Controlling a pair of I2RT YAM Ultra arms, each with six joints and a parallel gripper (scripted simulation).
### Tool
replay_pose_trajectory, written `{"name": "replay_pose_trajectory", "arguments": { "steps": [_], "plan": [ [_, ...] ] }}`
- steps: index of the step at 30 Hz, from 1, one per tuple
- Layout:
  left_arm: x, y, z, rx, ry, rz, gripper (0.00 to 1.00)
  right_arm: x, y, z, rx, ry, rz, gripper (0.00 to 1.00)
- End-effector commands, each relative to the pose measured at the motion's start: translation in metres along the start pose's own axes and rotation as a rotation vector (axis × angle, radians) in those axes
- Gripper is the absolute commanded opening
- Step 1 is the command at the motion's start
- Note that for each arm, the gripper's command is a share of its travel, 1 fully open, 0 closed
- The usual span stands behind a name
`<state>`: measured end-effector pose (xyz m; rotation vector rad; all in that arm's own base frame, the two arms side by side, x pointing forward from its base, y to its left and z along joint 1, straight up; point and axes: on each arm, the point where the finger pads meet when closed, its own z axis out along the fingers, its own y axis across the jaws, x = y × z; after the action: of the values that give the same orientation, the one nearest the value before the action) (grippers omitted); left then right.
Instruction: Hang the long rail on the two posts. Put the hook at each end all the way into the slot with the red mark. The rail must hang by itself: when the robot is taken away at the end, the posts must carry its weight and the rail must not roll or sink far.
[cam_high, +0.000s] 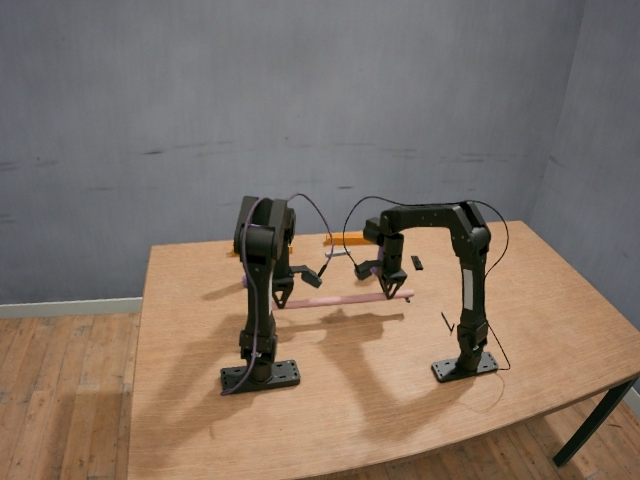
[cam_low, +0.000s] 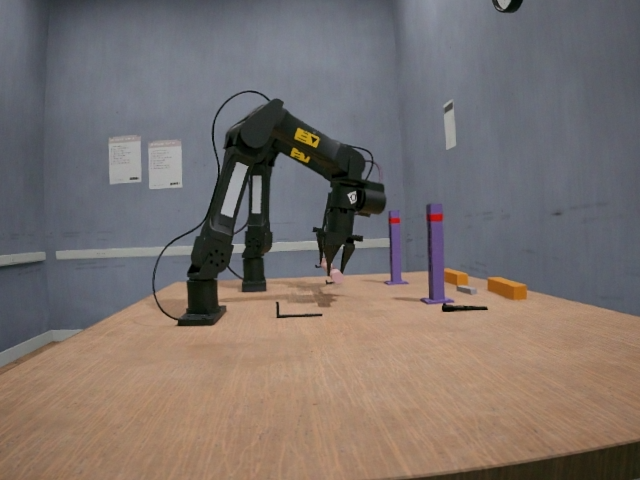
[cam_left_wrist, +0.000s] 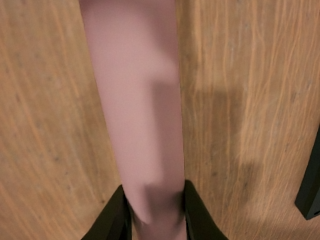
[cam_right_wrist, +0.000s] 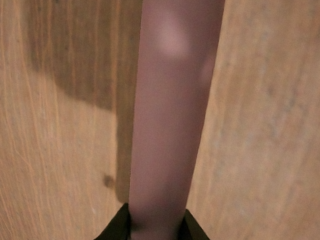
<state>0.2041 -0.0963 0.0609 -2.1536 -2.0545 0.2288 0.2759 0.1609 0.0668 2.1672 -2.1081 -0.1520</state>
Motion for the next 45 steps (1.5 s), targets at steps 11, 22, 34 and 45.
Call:
{"name": "replay_pose_trajectory", "arguments": {
  "steps": [11, 22, 34, 45],
  "plan": [
    [-0.001, -0.002, -0.005, -0.275, 0.001, -0.022, 0.19, -0.001, -0.005, -0.018, 0.309, -0.010, -0.019, 0.19],
    [0.000, 0.005, -0.004, -0.402, 0.010, -0.023, 0.19, -0.003, -0.013, -0.018, 0.439, -0.012, -0.018, 0.19],
    [0.001, 0.007, -0.004, -0.714, 0.016, -0.023, 0.19, -0.004, -0.016, -0.019, 0.752, -0.018, -0.012, 0.19],
    [0.002, 0.012, -0.007, -0.906, 0.021, -0.023, 0.19, -0.005, -0.021, -0.022, 0.947, -0.023, -0.008, 0.19]
  ]
}}
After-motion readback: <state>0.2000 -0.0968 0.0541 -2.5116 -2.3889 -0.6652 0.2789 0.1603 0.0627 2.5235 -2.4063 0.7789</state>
